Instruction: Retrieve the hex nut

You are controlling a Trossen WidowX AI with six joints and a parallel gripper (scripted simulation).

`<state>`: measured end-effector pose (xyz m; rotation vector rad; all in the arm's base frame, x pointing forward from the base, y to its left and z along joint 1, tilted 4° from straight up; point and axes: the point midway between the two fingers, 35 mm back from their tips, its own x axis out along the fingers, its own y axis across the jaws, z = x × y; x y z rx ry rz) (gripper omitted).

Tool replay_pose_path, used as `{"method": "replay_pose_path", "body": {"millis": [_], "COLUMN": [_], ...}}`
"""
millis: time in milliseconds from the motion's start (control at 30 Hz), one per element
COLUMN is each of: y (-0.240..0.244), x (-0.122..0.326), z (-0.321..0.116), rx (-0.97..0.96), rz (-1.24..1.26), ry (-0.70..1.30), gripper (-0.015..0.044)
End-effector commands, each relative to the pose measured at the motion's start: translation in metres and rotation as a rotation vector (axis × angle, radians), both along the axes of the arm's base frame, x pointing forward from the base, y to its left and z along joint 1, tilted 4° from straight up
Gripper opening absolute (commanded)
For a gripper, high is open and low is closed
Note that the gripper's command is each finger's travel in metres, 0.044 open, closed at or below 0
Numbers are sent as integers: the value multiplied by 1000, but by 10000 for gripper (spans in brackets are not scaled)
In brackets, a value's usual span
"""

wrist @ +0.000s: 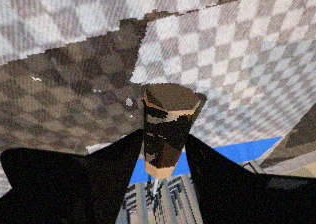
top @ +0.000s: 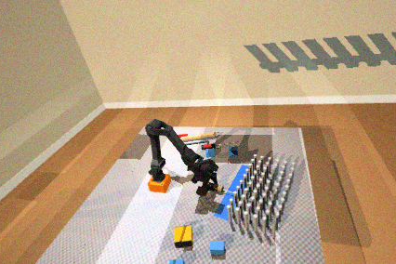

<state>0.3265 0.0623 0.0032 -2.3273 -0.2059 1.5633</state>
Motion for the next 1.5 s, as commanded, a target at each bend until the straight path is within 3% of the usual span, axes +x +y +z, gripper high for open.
{"method": "replay_pose_path", "body": {"millis": [0,1467], "y": [0,2], "x": [-4,-31], "z": [0,-1], "rx": [-1,-1], "rz": [-6,-5], "ry": [-1,2], "gripper": [0,0]}}
